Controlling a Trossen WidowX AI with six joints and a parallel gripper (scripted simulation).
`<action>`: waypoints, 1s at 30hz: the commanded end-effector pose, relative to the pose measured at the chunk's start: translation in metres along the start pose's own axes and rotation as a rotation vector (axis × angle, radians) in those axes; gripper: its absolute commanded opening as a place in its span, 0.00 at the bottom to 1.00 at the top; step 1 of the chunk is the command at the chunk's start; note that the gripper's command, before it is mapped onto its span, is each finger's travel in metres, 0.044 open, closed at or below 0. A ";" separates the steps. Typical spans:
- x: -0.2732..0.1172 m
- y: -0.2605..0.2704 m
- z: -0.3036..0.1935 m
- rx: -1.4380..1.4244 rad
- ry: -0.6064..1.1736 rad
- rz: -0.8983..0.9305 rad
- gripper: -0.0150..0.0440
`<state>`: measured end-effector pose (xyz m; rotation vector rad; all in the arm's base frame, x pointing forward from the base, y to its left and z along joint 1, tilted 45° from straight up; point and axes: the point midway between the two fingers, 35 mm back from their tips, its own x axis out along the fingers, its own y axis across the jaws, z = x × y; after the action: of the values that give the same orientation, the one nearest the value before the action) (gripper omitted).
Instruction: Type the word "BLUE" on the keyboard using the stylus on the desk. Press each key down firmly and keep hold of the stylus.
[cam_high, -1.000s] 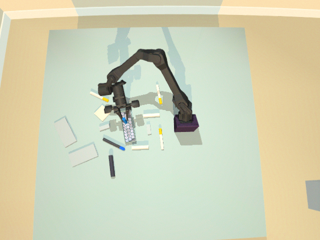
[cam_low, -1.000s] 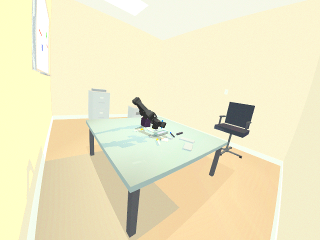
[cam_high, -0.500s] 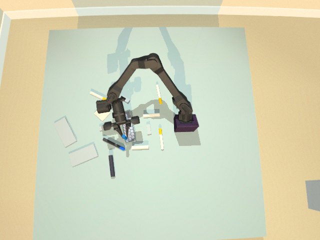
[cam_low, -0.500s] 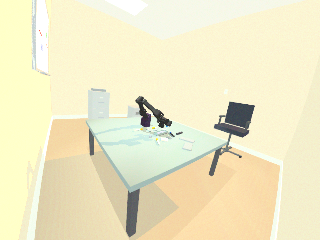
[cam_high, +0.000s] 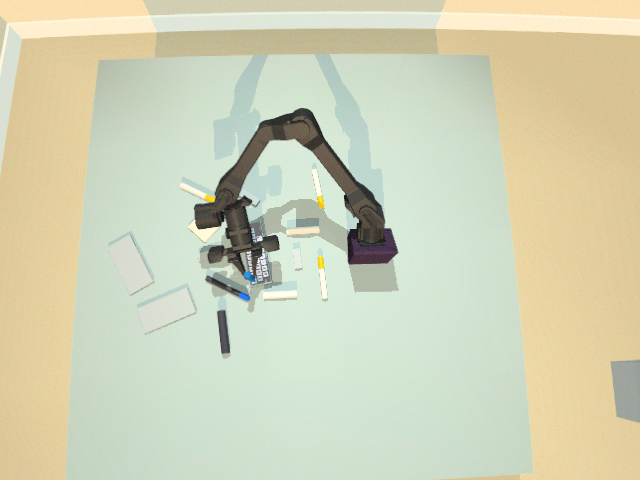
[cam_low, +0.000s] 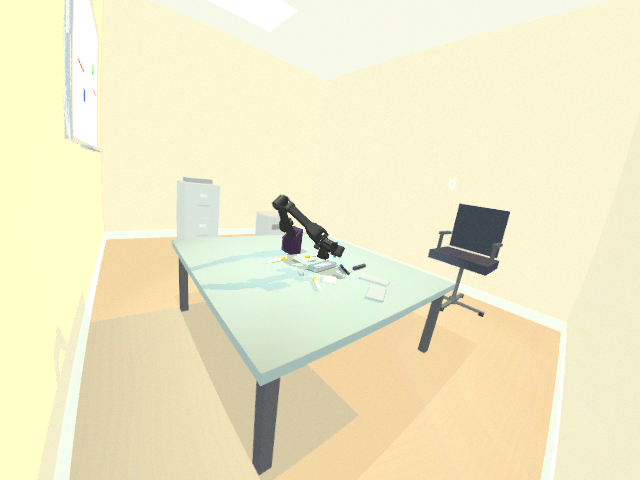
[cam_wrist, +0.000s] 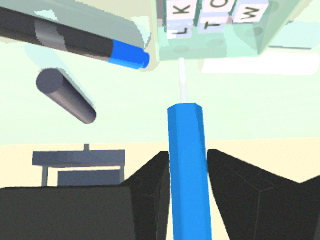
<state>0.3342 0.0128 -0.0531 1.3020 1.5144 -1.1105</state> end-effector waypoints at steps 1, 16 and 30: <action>0.001 0.001 0.002 -0.005 -0.003 0.001 0.39; 0.000 0.002 0.002 -0.005 -0.003 0.001 0.39; 0.003 0.002 0.008 -0.005 -0.003 0.001 0.39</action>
<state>0.3351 0.0082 -0.0570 1.3019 1.5148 -1.1109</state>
